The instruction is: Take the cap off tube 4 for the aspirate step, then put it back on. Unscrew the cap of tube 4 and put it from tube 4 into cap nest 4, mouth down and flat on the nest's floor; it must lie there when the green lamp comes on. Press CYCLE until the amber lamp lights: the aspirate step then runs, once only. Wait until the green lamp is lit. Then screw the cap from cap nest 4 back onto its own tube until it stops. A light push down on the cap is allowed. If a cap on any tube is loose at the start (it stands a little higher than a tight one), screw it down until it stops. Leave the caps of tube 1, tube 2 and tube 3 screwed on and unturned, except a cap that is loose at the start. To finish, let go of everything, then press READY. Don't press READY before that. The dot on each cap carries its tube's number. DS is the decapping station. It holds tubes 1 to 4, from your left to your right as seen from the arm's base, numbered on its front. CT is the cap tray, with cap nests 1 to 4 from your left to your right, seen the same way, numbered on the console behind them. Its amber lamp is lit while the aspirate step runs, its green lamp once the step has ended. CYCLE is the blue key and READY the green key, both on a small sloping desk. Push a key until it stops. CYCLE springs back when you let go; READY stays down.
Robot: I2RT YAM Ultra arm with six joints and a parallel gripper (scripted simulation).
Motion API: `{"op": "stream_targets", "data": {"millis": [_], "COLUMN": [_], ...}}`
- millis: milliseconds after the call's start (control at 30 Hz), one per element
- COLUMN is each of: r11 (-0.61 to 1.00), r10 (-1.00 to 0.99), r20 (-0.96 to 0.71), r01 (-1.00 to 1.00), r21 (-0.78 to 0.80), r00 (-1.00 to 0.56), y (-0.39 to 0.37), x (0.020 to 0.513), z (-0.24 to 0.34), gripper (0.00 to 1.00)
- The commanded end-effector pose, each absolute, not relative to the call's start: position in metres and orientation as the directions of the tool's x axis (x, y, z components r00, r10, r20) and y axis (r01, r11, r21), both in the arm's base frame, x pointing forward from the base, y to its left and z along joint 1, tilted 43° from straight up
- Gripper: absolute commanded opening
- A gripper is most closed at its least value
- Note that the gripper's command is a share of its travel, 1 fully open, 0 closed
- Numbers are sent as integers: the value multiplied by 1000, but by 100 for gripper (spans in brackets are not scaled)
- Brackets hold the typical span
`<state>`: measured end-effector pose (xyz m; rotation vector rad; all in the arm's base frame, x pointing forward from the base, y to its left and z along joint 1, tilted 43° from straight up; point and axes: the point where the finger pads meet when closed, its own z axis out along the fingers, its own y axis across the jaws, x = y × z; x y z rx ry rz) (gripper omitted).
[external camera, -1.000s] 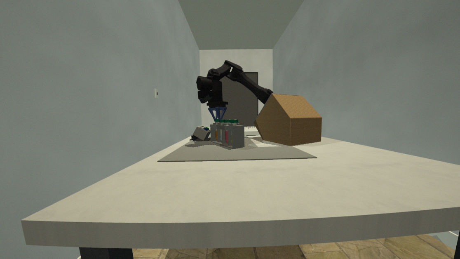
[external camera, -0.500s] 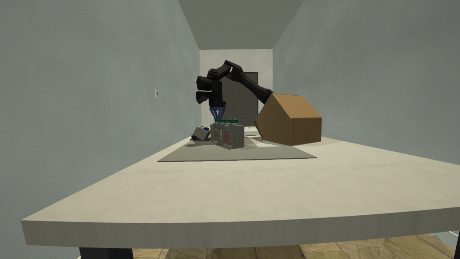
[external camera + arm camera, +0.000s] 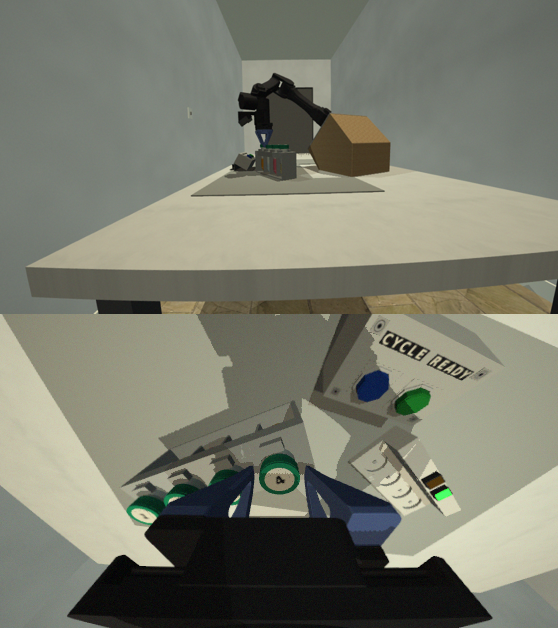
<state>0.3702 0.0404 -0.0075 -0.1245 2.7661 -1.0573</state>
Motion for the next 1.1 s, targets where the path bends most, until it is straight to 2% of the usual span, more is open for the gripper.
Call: {"op": "stream_targets", "data": {"millis": [0,167,300,433,867,1067], "r11": [751,747,712,690,430,414], "r10": [-154,-149,-280,-336,-633,-644], "r20": [-183,-156,-60,-14,336,353], "r01": [5,-8,-166,-236,-678,-697], "r21": [-660,-665,-682,-684,-596,-585], "r00": [-971,-977,-958,-942,-697,-679], "y": [54,47,54,55,54,54], "x": [379,372,377,379,378,378], "z": [-1,-4,1,1,-2,-1], "gripper": [49,49,49,49,49,49]}}
